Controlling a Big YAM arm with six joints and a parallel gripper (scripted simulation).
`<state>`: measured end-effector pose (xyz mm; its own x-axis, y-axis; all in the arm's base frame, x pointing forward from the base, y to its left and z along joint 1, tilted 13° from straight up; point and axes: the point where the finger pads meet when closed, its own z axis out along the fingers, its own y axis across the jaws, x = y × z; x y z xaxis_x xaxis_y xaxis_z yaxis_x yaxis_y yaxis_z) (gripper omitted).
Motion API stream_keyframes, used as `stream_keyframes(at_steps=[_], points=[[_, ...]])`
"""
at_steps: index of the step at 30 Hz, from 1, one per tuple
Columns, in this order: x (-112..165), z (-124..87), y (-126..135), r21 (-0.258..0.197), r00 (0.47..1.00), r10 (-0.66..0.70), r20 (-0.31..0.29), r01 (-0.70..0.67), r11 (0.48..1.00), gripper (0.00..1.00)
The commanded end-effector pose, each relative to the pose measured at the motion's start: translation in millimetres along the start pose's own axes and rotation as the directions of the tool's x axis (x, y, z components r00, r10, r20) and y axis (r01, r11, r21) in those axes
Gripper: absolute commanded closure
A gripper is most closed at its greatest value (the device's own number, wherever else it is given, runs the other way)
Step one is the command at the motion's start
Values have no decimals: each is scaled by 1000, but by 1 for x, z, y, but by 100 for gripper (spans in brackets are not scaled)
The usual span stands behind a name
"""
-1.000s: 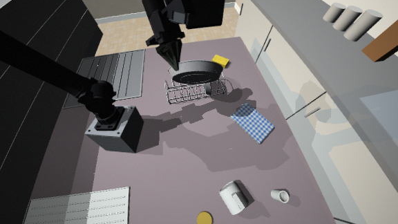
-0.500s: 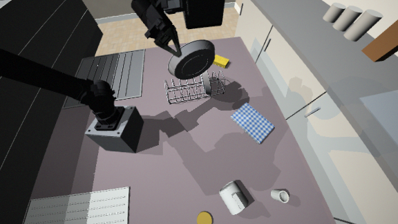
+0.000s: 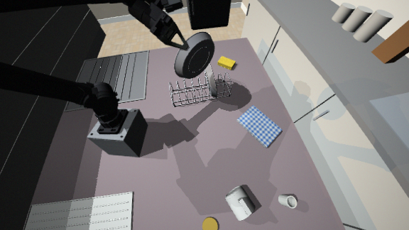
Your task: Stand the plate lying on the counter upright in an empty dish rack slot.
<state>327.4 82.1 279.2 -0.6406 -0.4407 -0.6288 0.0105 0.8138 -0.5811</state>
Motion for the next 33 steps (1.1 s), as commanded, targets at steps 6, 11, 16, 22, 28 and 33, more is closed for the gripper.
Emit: stream_keyframes(at_steps=[6,11,16,22,28,33], points=[[-23,-17,0,-10,967,-178,180,183,983,100],[-27,-18,-1,1,951,-220,215,226,974,100],[-35,-24,4,10,911,-295,288,306,952,100],[-43,-27,4,35,856,-373,357,387,921,100],[-48,-30,6,53,813,-421,401,439,897,100],[-55,-34,10,77,753,-476,455,499,863,100]])
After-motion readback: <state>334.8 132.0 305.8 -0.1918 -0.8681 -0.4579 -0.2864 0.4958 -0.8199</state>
